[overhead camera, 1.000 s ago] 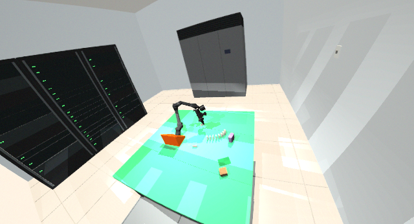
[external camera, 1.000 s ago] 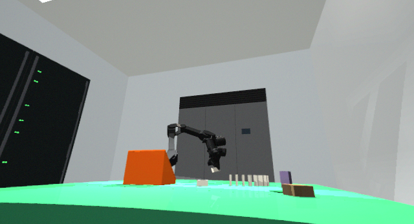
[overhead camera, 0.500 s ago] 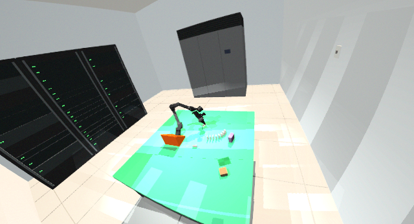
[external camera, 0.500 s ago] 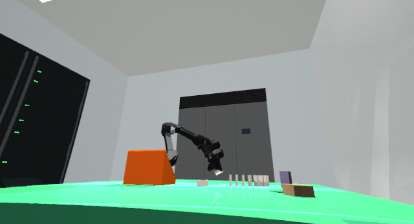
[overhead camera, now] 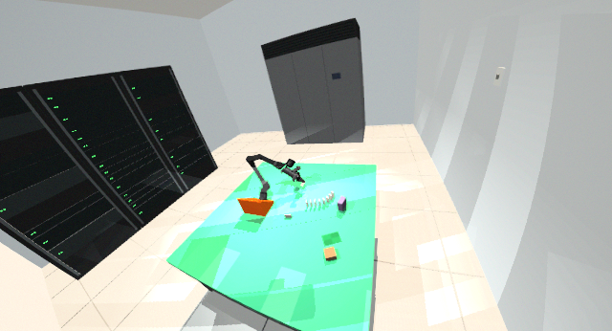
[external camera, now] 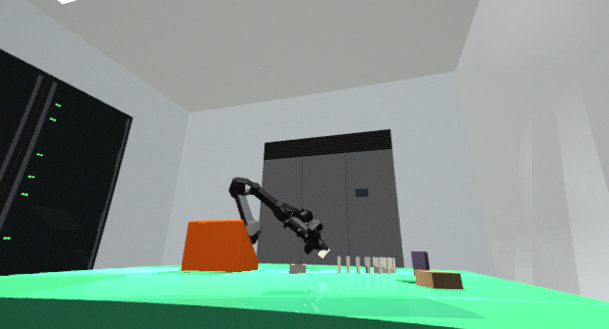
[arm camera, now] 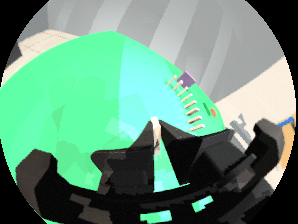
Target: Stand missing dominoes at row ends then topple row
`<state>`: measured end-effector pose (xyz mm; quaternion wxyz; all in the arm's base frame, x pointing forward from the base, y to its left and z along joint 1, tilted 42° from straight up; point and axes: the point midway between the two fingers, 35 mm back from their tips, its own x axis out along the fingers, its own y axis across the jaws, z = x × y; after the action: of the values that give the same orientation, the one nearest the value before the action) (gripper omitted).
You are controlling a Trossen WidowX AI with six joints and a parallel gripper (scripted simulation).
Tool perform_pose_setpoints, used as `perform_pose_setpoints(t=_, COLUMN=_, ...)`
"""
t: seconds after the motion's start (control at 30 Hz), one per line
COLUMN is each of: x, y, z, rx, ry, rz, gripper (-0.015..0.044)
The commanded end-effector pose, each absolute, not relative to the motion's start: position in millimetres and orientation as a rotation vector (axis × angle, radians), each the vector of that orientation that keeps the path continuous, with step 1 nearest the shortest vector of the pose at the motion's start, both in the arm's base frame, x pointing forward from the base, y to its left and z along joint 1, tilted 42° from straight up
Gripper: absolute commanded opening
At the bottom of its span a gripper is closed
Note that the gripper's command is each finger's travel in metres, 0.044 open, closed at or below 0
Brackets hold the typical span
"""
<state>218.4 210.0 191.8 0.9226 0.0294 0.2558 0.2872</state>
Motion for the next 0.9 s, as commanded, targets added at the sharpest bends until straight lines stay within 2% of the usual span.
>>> perform_pose_setpoints(t=0.0, x=213, y=209, z=192, rx=0.123, ry=0.455, rz=0.571, gripper=0.0023)
perform_pose_setpoints(t=0.87, x=178, y=179, z=207, rx=0.639, ry=0.107, rz=0.499, gripper=0.0023)
